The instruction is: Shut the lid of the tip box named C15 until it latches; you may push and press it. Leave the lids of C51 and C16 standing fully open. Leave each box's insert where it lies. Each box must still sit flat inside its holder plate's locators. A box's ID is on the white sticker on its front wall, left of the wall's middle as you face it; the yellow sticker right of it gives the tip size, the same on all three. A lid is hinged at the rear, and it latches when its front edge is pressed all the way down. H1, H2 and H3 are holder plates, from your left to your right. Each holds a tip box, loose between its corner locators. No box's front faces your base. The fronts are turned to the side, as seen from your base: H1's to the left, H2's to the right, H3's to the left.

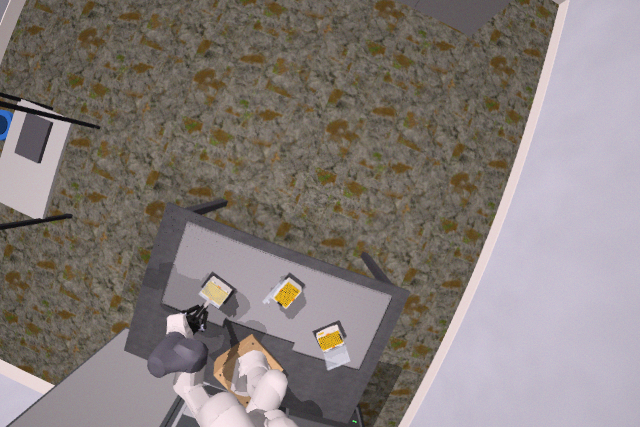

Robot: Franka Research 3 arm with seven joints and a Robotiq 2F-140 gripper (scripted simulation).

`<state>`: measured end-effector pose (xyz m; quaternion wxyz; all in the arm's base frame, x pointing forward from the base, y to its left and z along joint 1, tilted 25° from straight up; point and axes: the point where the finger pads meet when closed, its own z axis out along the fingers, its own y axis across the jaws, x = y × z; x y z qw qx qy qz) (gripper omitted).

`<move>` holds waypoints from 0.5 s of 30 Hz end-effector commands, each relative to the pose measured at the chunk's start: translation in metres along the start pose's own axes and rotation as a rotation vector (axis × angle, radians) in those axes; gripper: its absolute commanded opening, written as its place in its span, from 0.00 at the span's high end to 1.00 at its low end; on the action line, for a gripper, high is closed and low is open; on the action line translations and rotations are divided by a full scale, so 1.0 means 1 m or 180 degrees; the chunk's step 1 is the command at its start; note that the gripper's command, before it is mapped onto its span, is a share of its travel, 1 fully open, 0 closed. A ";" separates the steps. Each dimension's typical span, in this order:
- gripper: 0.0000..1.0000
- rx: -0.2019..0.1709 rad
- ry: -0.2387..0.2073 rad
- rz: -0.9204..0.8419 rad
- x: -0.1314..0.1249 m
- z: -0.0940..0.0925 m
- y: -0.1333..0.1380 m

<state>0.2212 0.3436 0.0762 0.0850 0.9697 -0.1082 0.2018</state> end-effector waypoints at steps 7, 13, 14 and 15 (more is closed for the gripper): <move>1.00 0.0024 -0.0006 0.0036 0.000 0.010 -0.002; 1.00 0.0024 -0.0006 0.0036 0.000 0.010 -0.002; 1.00 0.0024 -0.0006 0.0036 0.000 0.010 -0.002; 1.00 0.0024 -0.0006 0.0036 0.000 0.010 -0.002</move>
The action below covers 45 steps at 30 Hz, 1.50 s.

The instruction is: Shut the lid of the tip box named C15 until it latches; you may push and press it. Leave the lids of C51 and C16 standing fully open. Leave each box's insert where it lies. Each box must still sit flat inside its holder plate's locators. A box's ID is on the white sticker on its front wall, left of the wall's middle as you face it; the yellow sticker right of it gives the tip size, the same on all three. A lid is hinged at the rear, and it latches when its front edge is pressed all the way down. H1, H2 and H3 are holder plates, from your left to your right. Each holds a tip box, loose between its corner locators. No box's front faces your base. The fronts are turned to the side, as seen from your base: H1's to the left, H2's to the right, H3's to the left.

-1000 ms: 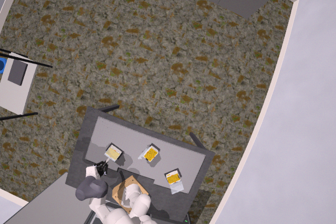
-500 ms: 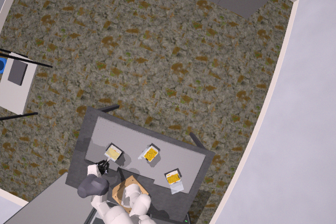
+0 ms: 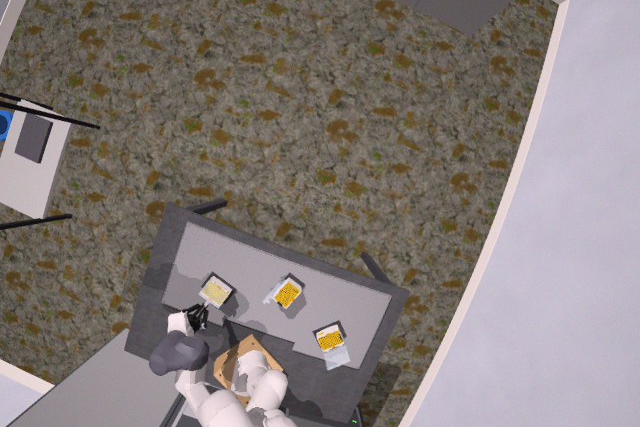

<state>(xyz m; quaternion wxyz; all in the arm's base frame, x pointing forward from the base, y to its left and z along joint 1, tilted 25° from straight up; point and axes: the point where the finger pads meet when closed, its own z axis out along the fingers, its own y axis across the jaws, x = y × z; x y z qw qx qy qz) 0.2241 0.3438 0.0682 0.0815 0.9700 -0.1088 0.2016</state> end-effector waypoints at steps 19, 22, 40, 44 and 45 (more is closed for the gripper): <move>1.00 0.0003 -0.0001 0.0028 0.001 0.007 0.000; 1.00 0.0003 -0.0001 0.0028 0.001 0.008 0.000; 1.00 0.0003 -0.0001 0.0028 0.001 0.013 0.000; 1.00 0.0003 -0.0001 0.0028 0.001 0.014 0.000; 1.00 0.0003 -0.0001 0.0028 0.001 0.014 0.000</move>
